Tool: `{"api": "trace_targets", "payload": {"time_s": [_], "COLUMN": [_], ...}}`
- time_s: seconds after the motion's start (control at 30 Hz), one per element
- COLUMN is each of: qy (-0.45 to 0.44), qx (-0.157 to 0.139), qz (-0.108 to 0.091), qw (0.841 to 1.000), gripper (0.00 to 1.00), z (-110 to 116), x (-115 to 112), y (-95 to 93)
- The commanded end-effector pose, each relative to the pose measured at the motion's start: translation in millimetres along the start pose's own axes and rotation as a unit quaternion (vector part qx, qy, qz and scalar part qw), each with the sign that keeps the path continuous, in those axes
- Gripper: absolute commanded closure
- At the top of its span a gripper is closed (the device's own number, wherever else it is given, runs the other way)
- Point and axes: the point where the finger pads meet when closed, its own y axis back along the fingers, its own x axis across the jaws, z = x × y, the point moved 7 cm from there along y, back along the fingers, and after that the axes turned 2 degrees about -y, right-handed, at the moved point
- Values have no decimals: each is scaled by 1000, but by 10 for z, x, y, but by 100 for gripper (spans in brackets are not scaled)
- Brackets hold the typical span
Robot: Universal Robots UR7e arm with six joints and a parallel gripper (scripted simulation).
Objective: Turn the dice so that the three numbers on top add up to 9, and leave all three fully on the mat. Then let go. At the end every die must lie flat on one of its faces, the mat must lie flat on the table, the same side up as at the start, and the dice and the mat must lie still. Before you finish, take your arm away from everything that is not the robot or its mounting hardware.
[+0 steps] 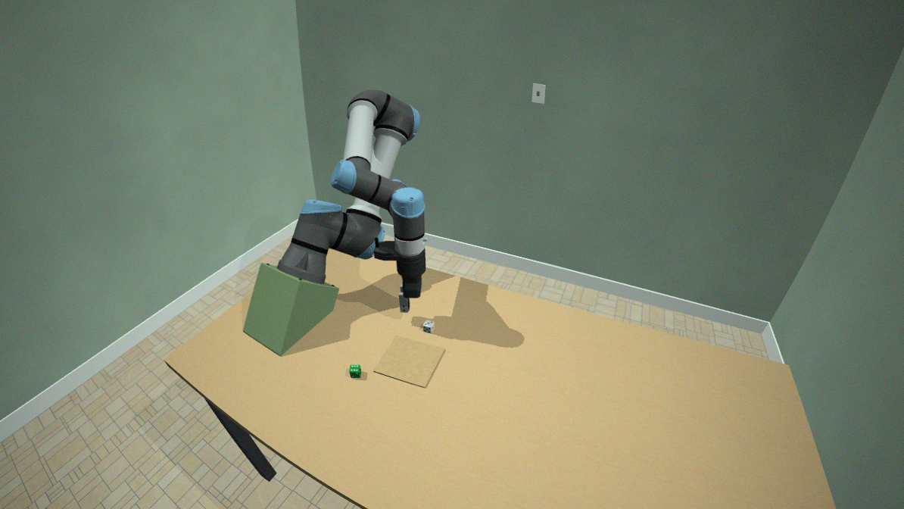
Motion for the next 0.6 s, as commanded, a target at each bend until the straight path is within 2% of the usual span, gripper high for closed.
{"api": "trace_targets", "payload": {"time_s": [0.0,0.3,0.57], "qy": [1,1,1], "qx": [0,0,0], "qz": [1,1,1], "qw": [1000,1000,1000], "gripper": [51,51,51], "z": [-10,-10,-10], "x": [11,10,10], "y": [211,546,613]}}
